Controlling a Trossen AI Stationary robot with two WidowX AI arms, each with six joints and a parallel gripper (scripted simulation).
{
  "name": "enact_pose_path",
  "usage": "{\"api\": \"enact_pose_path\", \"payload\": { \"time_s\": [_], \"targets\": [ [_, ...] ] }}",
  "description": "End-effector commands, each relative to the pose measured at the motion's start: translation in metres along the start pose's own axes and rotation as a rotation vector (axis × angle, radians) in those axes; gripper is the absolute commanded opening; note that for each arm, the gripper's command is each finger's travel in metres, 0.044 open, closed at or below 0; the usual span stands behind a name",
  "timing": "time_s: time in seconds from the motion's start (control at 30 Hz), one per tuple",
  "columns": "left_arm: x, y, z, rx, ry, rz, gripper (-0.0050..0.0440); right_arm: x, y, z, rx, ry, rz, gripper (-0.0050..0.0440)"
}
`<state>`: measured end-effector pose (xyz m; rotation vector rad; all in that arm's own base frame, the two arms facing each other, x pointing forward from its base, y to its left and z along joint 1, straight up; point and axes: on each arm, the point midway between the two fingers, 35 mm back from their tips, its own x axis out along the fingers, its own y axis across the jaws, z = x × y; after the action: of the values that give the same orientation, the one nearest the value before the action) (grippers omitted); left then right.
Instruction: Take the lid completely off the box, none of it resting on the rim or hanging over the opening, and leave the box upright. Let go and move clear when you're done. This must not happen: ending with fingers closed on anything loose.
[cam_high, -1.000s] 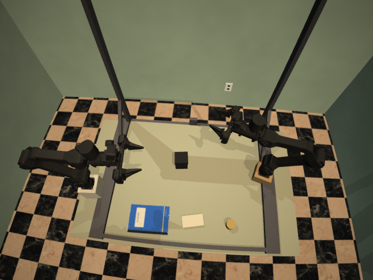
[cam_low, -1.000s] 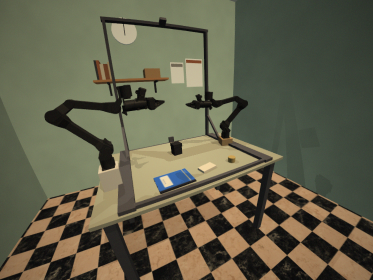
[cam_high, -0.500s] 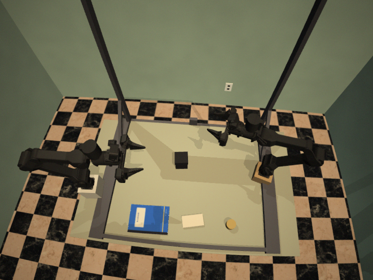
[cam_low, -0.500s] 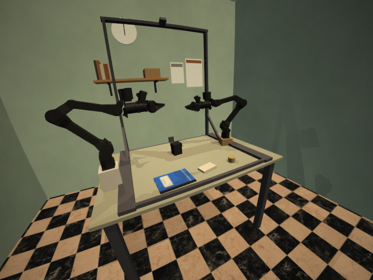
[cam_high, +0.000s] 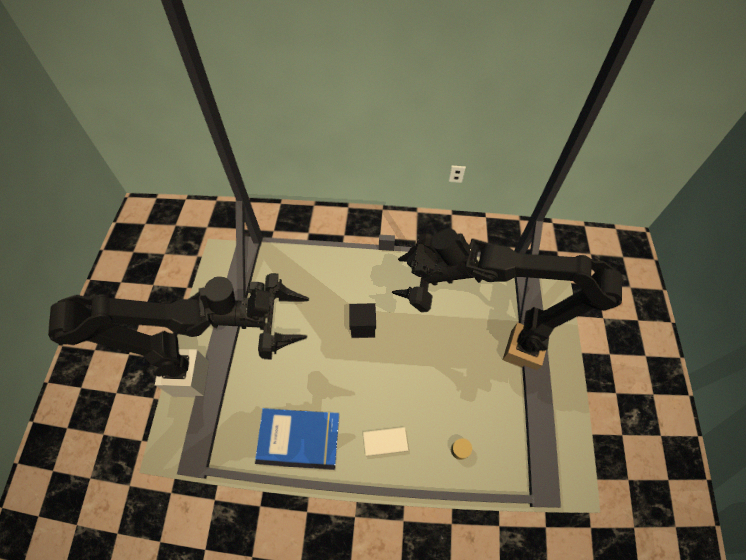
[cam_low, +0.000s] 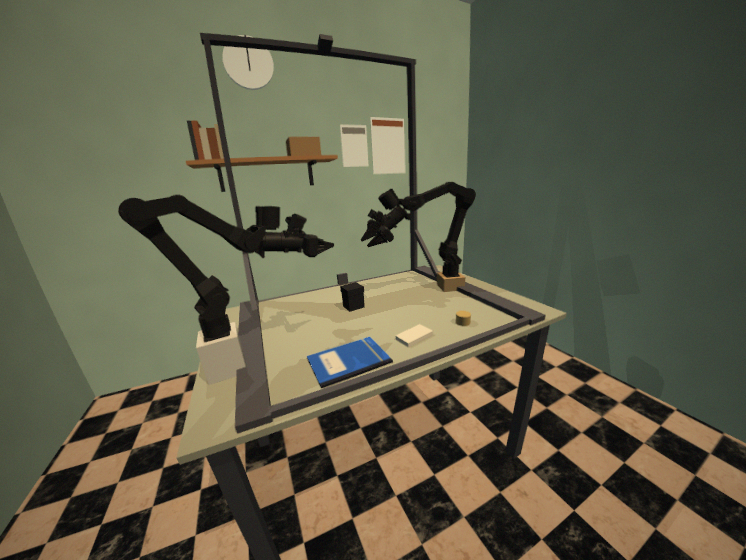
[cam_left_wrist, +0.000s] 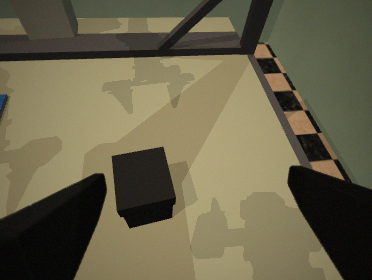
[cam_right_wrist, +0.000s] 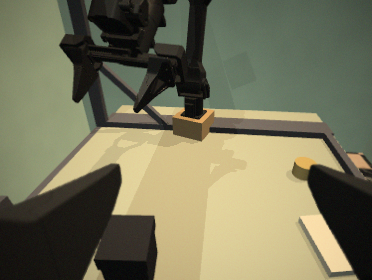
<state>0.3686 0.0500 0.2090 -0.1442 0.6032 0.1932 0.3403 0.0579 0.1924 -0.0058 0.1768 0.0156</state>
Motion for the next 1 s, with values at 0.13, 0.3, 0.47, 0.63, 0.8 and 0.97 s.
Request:
{"api": "enact_pose_path", "payload": {
  "time_s": [0.13, 0.3, 0.47, 0.63, 0.8, 0.97],
  "targets": [
    [0.061, 0.022, -0.005, -0.077, 0.284, 0.094, 0.044, 0.035, 0.035, -0.049, 0.019, 0.067, 0.0, 0.044],
    [0.078, 0.028, -0.013, -0.095, 0.375, 0.117, 0.044, 0.045, 0.047, -0.069, 0.022, 0.1, 0.002, 0.044],
    [0.099, 0.038, -0.027, -0.118, 0.515, 0.157, 0.044, 0.064, 0.068, -0.109, 0.024, 0.168, 0.007, 0.044],
    [0.116, 0.044, -0.034, -0.136, 0.602, 0.181, 0.044, 0.082, 0.088, -0.148, 0.024, 0.234, 0.01, 0.044],
    [0.124, 0.047, -0.038, -0.145, 0.642, 0.193, 0.044, 0.094, 0.101, -0.179, 0.018, 0.289, 0.011, 0.044],
    [0.127, 0.047, -0.042, -0.144, 0.661, 0.194, 0.044, 0.099, 0.107, -0.199, 0.011, 0.326, 0.01, 0.044]
  ]
}}
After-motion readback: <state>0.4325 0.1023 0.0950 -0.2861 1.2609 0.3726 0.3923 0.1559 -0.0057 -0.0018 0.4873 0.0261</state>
